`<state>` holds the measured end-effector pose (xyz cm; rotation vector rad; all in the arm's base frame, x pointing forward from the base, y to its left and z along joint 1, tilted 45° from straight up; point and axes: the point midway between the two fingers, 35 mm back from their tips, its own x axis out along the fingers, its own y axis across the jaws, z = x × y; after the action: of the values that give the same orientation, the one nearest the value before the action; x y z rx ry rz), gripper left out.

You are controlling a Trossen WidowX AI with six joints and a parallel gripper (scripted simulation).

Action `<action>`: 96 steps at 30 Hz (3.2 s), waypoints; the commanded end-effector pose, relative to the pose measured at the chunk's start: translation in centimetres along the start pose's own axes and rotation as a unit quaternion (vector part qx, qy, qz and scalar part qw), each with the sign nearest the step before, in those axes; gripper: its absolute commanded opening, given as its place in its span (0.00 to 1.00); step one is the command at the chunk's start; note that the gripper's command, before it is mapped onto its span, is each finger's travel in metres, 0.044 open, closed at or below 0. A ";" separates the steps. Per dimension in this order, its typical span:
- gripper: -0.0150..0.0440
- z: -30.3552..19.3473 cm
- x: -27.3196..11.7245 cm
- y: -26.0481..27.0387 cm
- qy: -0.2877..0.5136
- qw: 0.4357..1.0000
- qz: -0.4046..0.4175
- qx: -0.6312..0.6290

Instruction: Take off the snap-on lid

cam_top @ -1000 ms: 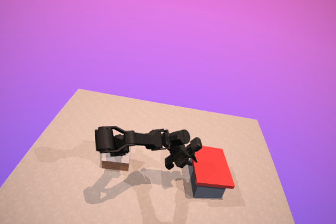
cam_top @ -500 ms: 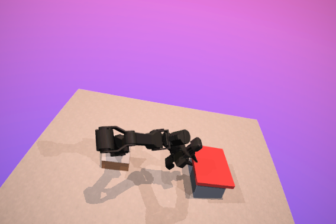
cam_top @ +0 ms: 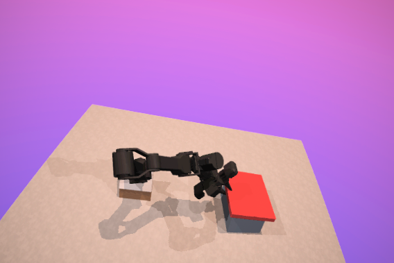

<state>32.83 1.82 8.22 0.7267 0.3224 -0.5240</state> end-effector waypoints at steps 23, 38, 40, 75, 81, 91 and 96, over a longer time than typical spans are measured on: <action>0.25 0.0 -1.5 2.3 0.003 1.000 0.001 -0.002; 0.25 0.0 -2.2 4.2 0.003 1.000 0.001 -0.002; 0.25 0.0 -2.2 4.5 0.003 1.000 0.001 -0.002; 0.25 0.0 -4.4 8.7 0.003 1.000 0.000 -0.001; 0.25 0.0 -4.9 9.3 0.004 1.000 0.000 -0.001; 0.25 0.0 -5.7 10.3 0.004 1.000 0.000 -0.001; 0.25 0.0 -6.1 10.8 0.004 1.000 0.000 -0.001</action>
<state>33.73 10.07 16.12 0.7151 0.3375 -0.5267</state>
